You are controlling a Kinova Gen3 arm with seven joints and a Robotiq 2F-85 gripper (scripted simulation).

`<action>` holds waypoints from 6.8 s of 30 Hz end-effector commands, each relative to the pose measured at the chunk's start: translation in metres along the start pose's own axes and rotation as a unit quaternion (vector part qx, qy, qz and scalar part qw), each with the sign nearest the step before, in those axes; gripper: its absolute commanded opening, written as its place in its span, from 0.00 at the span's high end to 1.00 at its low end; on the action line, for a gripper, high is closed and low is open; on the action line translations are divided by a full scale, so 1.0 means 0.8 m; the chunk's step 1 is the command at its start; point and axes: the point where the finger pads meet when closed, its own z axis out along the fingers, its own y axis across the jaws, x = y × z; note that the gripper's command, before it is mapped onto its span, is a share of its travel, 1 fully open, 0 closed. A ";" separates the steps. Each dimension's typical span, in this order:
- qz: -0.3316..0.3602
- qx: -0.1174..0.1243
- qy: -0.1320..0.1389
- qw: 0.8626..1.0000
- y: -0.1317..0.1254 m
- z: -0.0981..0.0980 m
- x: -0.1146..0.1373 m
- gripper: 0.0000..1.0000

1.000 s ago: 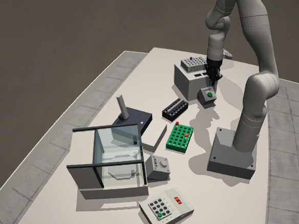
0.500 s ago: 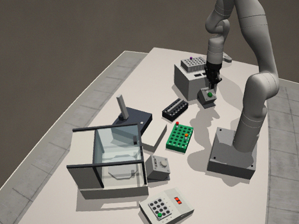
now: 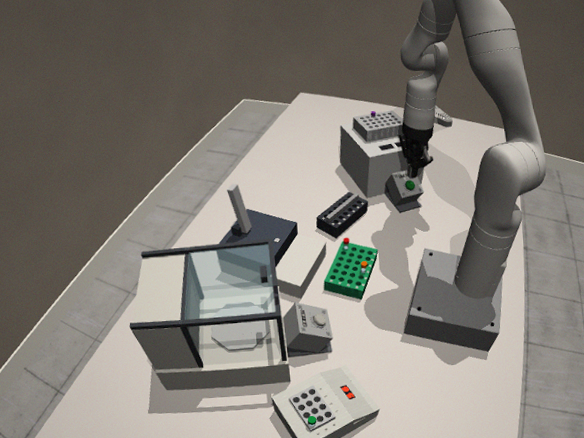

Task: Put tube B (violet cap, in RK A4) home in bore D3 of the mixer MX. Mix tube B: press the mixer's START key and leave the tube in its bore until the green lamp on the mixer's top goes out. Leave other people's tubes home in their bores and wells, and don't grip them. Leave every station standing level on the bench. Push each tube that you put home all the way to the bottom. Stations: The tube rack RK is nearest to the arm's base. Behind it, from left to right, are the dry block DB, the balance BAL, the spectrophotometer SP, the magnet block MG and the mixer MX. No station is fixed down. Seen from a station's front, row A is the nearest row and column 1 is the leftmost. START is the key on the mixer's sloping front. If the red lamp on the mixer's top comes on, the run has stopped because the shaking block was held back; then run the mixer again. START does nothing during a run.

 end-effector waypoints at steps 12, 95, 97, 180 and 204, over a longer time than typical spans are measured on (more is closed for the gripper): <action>0.000 0.001 0.000 1.000 -0.001 0.008 0.000 0.90; 0.000 0.001 0.000 1.000 0.000 -0.011 0.000 0.90; 0.000 0.001 0.000 1.000 -0.001 -0.013 0.000 0.90; 0.257 0.001 0.000 0.966 0.041 -0.153 -0.071 0.90; 0.341 0.000 0.000 0.940 0.075 -0.210 -0.127 0.90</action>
